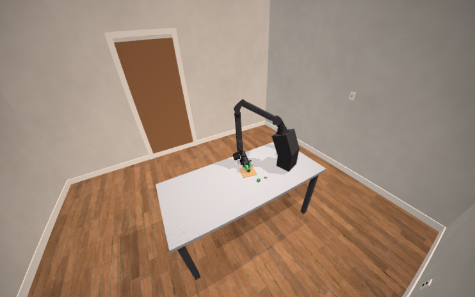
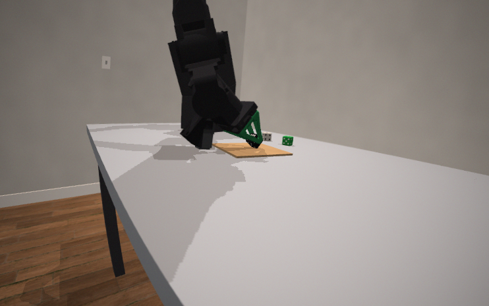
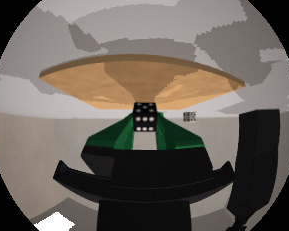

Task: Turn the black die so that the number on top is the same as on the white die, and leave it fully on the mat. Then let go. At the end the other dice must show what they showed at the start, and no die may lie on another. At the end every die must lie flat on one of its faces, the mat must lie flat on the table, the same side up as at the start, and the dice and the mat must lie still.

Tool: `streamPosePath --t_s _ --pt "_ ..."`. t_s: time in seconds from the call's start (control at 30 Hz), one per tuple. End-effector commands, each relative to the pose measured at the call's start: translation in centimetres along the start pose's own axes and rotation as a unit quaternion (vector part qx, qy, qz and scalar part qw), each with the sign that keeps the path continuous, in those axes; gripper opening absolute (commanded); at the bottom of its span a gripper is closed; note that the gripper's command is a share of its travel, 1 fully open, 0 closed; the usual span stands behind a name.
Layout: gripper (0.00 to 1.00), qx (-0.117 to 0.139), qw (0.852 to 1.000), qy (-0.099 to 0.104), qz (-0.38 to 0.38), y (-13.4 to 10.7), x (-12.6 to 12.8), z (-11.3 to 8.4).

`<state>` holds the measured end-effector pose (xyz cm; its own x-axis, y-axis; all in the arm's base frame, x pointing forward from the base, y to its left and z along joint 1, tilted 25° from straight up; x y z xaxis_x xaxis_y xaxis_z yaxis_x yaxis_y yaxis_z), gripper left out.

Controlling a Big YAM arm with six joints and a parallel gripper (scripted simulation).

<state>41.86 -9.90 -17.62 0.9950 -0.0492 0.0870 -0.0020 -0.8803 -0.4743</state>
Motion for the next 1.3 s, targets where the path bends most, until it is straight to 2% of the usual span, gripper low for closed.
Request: streamPosePath --t_s 0.0,0.27,0.3,0.47,0.6,1.27 --pt "0.20 0.001 1.000 0.002 -0.002 0.69 -0.19 0.16" --pt "0.24 0.001 1.000 0.002 -0.002 0.69 -0.19 0.16" --pt "0.27 0.001 1.000 0.002 -0.002 0.69 -0.19 0.16" --pt "0.31 0.001 1.000 0.002 -0.002 0.69 -0.19 0.16" --pt "0.39 0.001 1.000 0.002 -0.002 0.69 -0.19 0.16" --pt "0.39 0.001 1.000 0.002 -0.002 0.69 -0.19 0.16"
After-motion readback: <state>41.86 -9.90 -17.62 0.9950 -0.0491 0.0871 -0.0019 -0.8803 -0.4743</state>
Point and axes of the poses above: the point where the finger pads meet when closed, its own z axis out along the fingers, its own x axis across the jaws, y = z × x, the point moved 7 cm from there along -z, back along the fingers, and after that the axes turned 10 degrees about z, right-handed, at the moved point
